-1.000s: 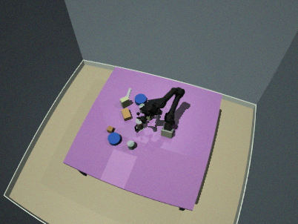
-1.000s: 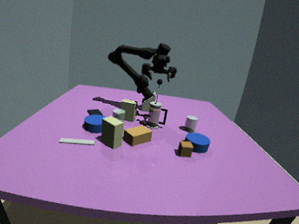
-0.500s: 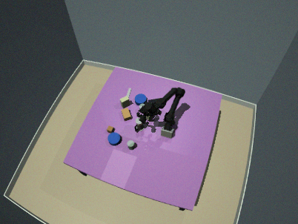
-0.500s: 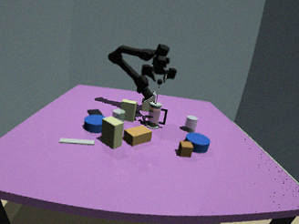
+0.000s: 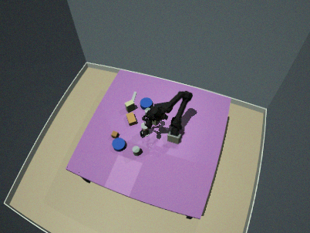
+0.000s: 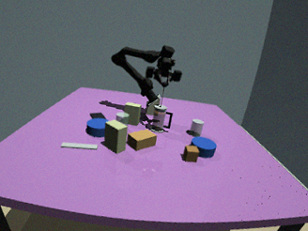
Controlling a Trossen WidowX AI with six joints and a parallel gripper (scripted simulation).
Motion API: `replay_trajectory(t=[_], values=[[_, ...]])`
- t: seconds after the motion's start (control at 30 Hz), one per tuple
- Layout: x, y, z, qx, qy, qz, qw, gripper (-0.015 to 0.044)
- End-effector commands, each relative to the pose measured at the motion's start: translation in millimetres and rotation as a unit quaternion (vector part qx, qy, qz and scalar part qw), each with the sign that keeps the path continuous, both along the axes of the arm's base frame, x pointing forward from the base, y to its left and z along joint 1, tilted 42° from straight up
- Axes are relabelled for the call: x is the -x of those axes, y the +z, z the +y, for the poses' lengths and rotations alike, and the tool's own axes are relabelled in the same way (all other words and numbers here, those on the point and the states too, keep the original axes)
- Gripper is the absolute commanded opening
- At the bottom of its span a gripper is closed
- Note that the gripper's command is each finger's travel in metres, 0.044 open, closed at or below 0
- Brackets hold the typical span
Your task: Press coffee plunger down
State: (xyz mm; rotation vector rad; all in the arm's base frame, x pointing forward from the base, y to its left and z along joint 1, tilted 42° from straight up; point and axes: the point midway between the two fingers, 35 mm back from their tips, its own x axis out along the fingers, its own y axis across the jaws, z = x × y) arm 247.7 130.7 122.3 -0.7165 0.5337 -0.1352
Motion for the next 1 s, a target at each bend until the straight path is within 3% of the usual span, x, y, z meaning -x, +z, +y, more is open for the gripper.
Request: replay_trajectory(t=[0.0,0.97], values=[[-0.6,-4.7,-2.8,0.001,0.000,0.002,1.000,0.0117],[-7.2,-44.6,-28.8,-0.001,-0.001,0.006,1.000,0.0117]])
